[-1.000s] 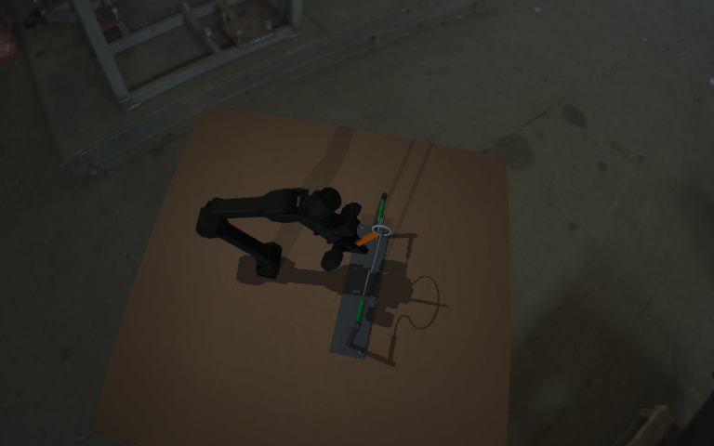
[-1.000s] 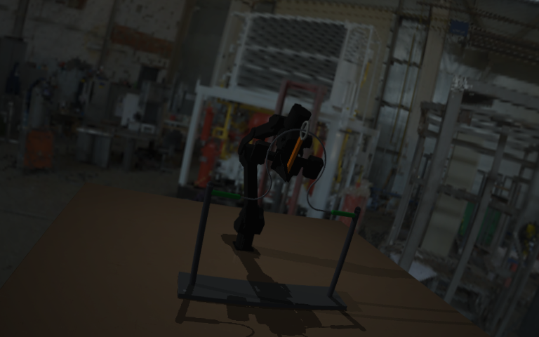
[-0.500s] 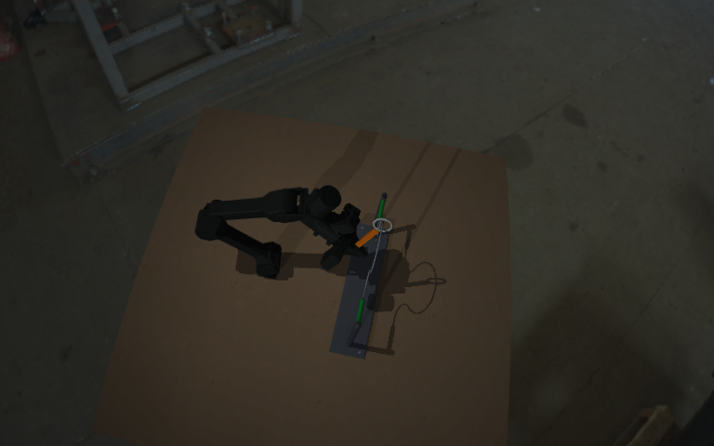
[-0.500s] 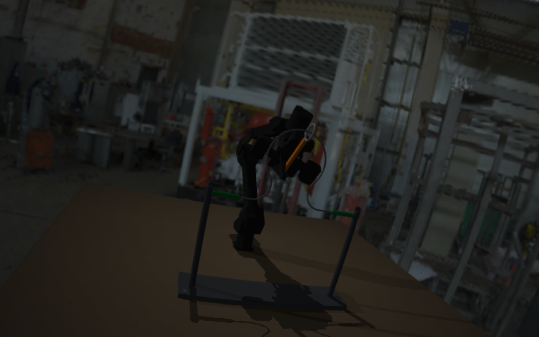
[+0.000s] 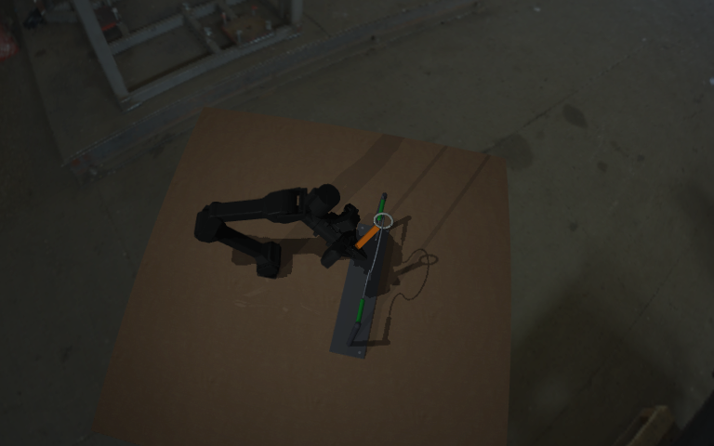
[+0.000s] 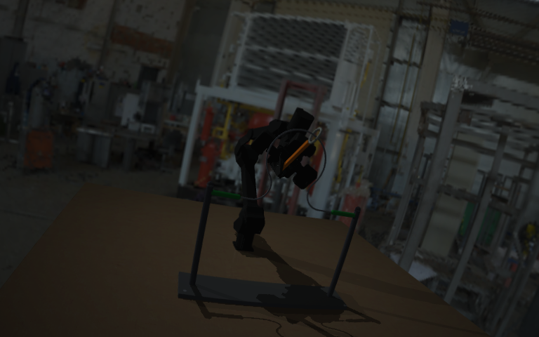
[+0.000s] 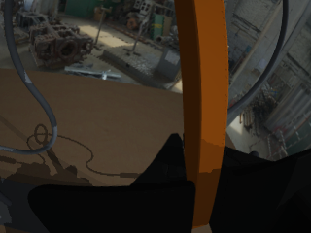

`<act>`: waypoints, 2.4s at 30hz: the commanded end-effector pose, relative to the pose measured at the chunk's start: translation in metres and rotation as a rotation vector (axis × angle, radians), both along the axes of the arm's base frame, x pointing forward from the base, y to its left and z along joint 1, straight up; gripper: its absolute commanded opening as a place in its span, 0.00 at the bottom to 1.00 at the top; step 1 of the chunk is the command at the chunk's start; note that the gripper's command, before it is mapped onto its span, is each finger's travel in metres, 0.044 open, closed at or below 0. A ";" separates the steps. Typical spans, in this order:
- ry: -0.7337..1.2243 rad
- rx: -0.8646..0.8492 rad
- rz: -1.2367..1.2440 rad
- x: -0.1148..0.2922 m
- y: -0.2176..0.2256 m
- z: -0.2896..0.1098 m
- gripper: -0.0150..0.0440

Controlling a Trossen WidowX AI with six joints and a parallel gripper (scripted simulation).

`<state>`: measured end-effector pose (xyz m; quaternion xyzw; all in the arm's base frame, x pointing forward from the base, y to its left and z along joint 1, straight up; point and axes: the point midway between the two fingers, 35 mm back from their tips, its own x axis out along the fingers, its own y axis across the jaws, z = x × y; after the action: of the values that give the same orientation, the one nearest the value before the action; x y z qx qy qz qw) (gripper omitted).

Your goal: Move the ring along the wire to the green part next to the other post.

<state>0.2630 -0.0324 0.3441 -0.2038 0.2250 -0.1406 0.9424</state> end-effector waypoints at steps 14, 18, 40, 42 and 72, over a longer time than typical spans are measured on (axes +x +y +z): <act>0.015 -0.231 -0.001 -0.001 -0.008 0.004 0.00; 0.018 -0.285 -0.002 -0.001 -0.009 0.005 0.00; 0.036 -0.584 -0.004 -0.001 -0.017 0.014 0.00; 0.038 -0.611 -0.004 -0.001 -0.018 0.015 0.00; 0.065 -1.018 -0.008 -0.002 -0.023 0.030 0.00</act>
<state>0.2612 -0.0552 0.3732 -0.6254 0.1614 -0.2280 0.7286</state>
